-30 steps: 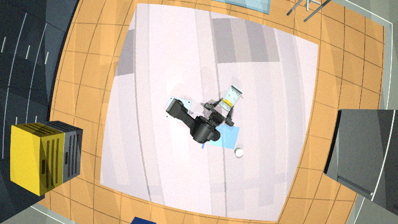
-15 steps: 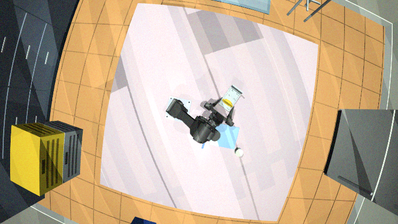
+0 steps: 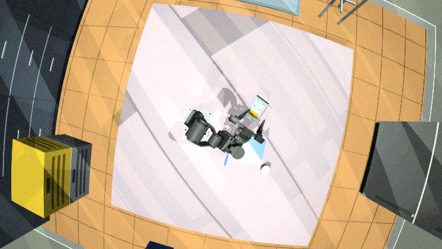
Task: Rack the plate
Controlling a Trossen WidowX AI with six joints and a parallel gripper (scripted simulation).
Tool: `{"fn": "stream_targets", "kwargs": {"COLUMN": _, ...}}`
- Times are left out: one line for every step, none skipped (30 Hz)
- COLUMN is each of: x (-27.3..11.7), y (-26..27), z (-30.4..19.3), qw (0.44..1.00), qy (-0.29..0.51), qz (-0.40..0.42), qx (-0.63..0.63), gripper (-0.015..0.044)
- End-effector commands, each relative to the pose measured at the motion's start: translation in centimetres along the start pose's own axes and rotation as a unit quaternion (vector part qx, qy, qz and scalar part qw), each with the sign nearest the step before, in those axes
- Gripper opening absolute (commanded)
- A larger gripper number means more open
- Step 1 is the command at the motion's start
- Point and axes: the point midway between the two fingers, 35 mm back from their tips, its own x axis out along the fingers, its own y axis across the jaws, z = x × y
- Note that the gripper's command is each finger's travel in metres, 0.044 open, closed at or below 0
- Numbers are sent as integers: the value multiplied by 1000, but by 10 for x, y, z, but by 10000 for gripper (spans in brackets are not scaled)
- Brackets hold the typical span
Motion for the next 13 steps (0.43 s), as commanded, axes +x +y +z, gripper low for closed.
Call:
{"fn": "stream_targets", "kwargs": {"x": 0, "y": 0, "z": 31, "qw": 1000, "qy": -3, "qz": 6, "qx": -7, "gripper": 400}}
{"fn": "stream_targets", "kwargs": {"x": 0, "y": 1, "z": 35, "qw": 1000, "qy": -3, "qz": 6, "qx": -7, "gripper": 400}}
{"fn": "stream_targets", "kwargs": {"x": 0, "y": 1, "z": 36, "qw": 1000, "qy": -3, "qz": 6, "qx": -7, "gripper": 400}}
{"fn": "stream_targets", "kwargs": {"x": 0, "y": 1, "z": 36, "qw": 1000, "qy": -3, "qz": 6, "qx": -7, "gripper": 400}}
{"fn": "stream_targets", "kwargs": {"x": 0, "y": 1, "z": 36, "qw": 1000, "qy": -3, "qz": 6, "qx": -7, "gripper": 400}}
{"fn": "stream_targets", "kwargs": {"x": 0, "y": 0, "z": 36, "qw": 1000, "qy": -3, "qz": 4, "qx": -6, "gripper": 400}}
{"fn": "stream_targets", "kwargs": {"x": 0, "y": -4, "z": 37, "qw": 1000, "qy": -2, "qz": -2, "qx": -2, "gripper": 400}}
{"fn": "stream_targets", "kwargs": {"x": 0, "y": -11, "z": 38, "qw": 1000, "qy": -1, "qz": -12, "qx": 5, "gripper": 400}}
{"fn": "stream_targets", "kwargs": {"x": 0, "y": -18, "z": 39, "qw": 1000, "qy": 2, "qz": -24, "qx": 13, "gripper": 400}}
{"fn": "stream_targets", "kwargs": {"x": -1, "y": -25, "z": 41, "qw": 999, "qy": 4, "qz": -37, "qx": 21, "gripper": 400}}
{"fn": "stream_targets", "kwargs": {"x": -1, "y": -32, "z": 42, "qw": 998, "qy": 7, "qz": -49, "qx": 30, "gripper": 400}}
{"fn": "stream_targets", "kwargs": {"x": -1, "y": -39, "z": 43, "qw": 997, "qy": 11, "qz": -61, "qx": 38, "gripper": 400}}
{"fn": "stream_targets", "kwargs": {"x": -2, "y": -46, "z": 44, "qw": 996, "qy": 15, "qz": -73, "qx": 46, "gripper": 400}}
